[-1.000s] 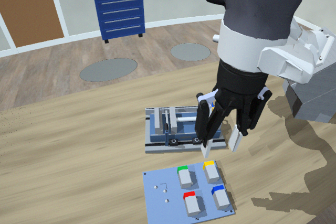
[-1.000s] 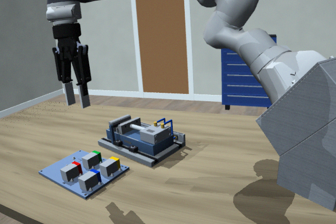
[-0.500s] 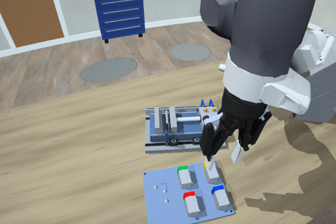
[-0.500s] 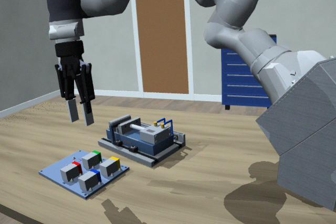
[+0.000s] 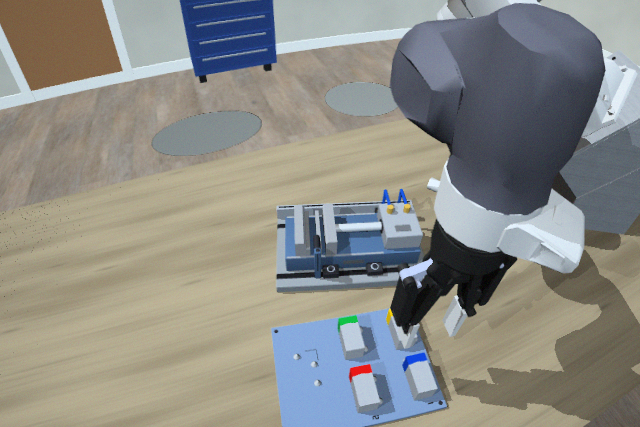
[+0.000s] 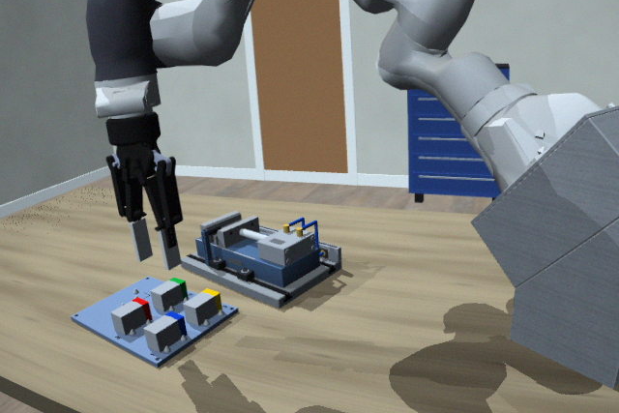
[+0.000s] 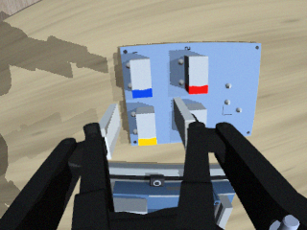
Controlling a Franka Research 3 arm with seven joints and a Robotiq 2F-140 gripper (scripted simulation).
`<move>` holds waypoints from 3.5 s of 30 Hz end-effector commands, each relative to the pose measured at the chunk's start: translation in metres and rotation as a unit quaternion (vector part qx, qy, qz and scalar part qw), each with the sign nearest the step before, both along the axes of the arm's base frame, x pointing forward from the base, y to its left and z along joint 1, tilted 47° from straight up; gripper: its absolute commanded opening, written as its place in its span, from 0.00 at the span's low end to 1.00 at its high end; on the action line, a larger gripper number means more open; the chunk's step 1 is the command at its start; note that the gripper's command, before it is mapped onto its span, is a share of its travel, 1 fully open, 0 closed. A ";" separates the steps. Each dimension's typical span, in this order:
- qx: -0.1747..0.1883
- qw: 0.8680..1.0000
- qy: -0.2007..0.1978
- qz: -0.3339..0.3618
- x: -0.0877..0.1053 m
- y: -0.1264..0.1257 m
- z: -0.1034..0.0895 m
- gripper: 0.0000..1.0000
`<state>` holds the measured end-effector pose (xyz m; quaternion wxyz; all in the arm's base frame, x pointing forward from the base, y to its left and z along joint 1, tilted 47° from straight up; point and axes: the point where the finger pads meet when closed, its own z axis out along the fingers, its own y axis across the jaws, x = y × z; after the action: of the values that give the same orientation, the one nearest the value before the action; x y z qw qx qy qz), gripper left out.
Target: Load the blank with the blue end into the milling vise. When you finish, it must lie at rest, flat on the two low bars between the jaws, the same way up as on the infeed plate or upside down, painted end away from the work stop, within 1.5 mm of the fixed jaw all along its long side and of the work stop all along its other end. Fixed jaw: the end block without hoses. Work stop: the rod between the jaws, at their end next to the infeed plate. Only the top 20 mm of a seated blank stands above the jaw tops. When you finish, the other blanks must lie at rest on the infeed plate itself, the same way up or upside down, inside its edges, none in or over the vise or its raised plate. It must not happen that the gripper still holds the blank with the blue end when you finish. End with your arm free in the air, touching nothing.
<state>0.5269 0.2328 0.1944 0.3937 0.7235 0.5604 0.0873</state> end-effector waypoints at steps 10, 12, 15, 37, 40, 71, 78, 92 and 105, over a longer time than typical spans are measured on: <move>0.016 1.000 -0.011 -0.002 0.030 -0.002 -0.049 0.40; 0.016 1.000 -0.011 -0.002 0.030 -0.002 -0.049 0.40; 0.016 1.000 -0.011 -0.002 0.030 -0.002 -0.049 0.40; 0.016 1.000 -0.011 -0.002 0.030 0.001 -0.046 0.40; 0.013 1.000 -0.009 -0.002 0.028 -0.001 -0.044 0.40; 0.016 1.000 -0.011 -0.002 0.024 0.001 -0.038 0.40; 0.016 1.000 -0.011 -0.002 0.022 0.001 -0.036 0.40; 0.016 1.000 -0.011 -0.002 0.023 0.001 -0.036 0.40; 0.016 1.000 -0.011 -0.002 0.022 0.001 -0.036 0.40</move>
<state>0.5505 0.2333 0.1585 0.3882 0.7295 0.5533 0.1043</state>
